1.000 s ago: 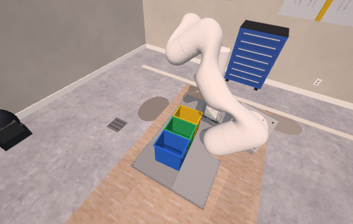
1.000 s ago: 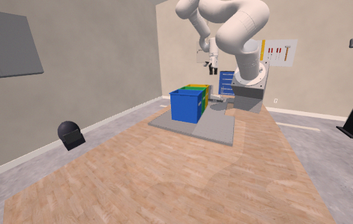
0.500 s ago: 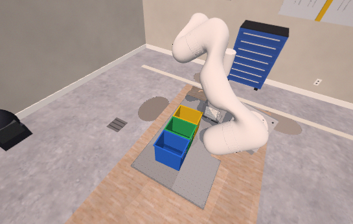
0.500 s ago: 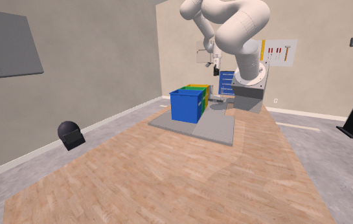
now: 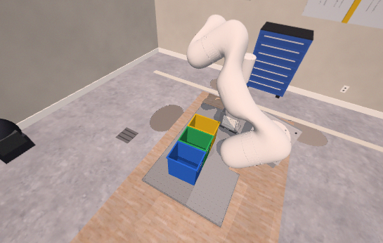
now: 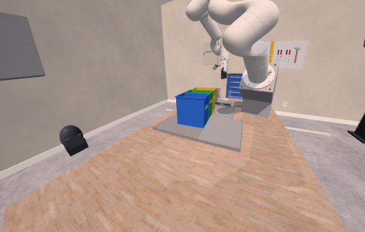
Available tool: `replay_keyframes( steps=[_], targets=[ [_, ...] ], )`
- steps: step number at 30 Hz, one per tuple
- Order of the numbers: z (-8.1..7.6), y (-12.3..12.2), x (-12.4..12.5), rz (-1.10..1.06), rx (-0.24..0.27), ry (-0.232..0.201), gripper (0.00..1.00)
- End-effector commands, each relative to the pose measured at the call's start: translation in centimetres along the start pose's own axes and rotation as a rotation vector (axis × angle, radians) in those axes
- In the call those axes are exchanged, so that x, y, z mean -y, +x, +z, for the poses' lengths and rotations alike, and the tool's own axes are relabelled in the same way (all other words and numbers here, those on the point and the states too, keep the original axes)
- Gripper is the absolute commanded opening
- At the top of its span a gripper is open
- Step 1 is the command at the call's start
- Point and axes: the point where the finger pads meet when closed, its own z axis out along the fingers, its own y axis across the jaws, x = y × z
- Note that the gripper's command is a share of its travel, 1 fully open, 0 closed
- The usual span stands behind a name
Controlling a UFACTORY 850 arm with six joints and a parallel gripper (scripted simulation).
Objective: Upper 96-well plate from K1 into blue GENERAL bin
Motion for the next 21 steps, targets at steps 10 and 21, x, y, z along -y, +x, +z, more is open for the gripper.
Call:
replay_keyframes(
  steps=[10,21],
  targets=[
    [1.9,0.1,0.0,-0.001,-0.001,-0.001,1.00],
    [3.6,0.1,0.0,-0.001,-0.001,-0.001,1.00]
  ],
)
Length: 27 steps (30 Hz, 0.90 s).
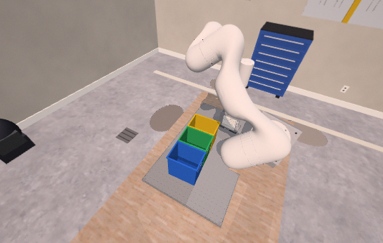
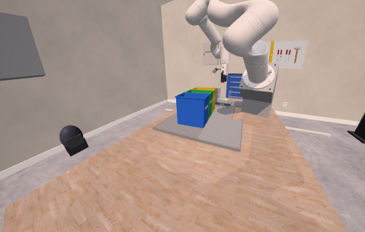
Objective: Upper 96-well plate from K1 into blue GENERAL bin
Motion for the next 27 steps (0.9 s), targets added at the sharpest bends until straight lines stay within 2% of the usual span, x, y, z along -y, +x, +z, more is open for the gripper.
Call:
replay_keyframes(
  steps=[1,27],
  targets=[
    [0.7,0.1,-0.1,-0.001,-0.001,-0.001,1.00],
    [4.4,0.1,-0.1,-0.001,-0.001,-0.001,1.00]
  ],
)
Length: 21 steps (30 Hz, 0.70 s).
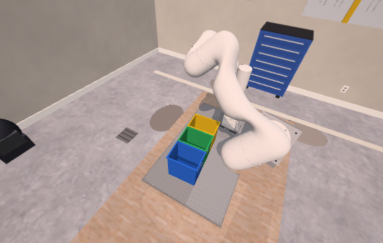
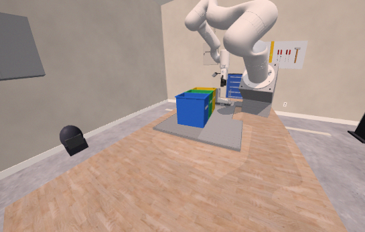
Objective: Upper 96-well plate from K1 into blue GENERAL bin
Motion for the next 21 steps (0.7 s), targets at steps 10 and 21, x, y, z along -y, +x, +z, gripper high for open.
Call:
replay_keyframes(
  steps=[10,21],
  targets=[
    [2.1,0.1,0.0,-0.001,-0.001,-0.001,1.00],
    [3.6,0.1,0.0,-0.001,-0.001,-0.001,1.00]
  ],
)
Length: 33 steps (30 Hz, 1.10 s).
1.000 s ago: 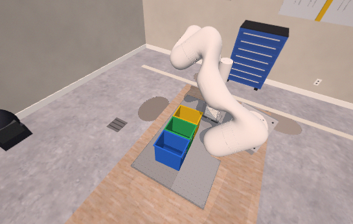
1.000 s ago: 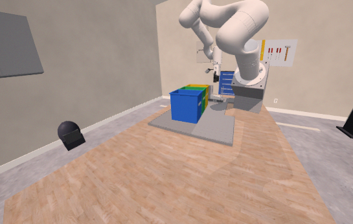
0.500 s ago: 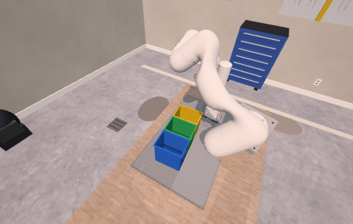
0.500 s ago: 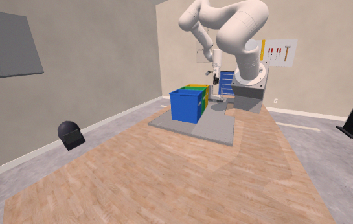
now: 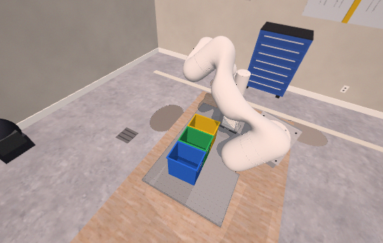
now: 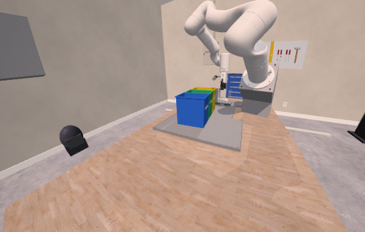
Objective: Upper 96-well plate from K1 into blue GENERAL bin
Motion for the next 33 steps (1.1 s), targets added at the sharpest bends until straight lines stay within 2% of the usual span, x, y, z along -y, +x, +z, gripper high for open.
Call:
replay_keyframes(
  steps=[1,33],
  targets=[
    [0.7,0.1,0.0,-0.001,-0.001,-0.001,1.00],
    [5.4,0.1,0.0,0.000,-0.001,-0.001,1.00]
  ],
)
